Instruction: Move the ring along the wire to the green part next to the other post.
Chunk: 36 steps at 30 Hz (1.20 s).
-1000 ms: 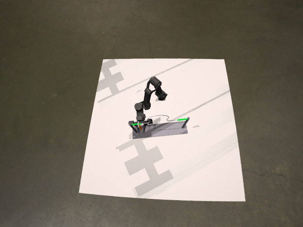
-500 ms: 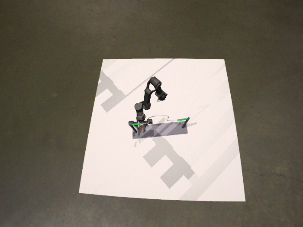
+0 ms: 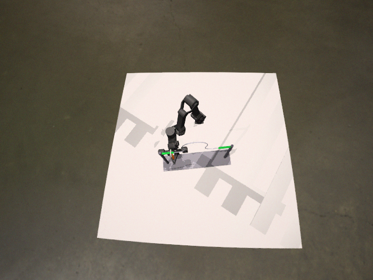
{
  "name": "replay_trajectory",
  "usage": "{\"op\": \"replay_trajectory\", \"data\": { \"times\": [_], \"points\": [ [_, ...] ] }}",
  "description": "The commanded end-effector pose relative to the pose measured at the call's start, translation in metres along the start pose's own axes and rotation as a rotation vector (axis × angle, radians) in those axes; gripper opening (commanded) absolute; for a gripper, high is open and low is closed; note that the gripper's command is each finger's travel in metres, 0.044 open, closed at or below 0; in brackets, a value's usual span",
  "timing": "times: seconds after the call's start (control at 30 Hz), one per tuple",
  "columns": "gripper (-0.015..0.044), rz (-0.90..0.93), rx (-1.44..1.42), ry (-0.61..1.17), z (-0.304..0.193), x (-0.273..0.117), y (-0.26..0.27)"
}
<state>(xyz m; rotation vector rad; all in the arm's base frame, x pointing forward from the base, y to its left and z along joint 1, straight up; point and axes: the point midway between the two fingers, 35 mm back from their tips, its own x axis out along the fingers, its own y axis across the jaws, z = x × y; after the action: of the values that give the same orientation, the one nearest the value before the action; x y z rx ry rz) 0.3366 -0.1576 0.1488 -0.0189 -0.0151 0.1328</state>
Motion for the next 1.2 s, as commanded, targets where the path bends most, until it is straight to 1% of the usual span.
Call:
{"op": "replay_trajectory", "data": {
  "times": [0.0,0.5,1.17],
  "points": [
    [-0.015,0.0,-0.002,0.0,0.0,0.0,0.0],
    [-0.015,0.004,0.001,-0.001,0.012,0.0,-0.002],
    [-0.015,0.004,0.001,-0.001,0.012,0.0,-0.002]
  ]
}}
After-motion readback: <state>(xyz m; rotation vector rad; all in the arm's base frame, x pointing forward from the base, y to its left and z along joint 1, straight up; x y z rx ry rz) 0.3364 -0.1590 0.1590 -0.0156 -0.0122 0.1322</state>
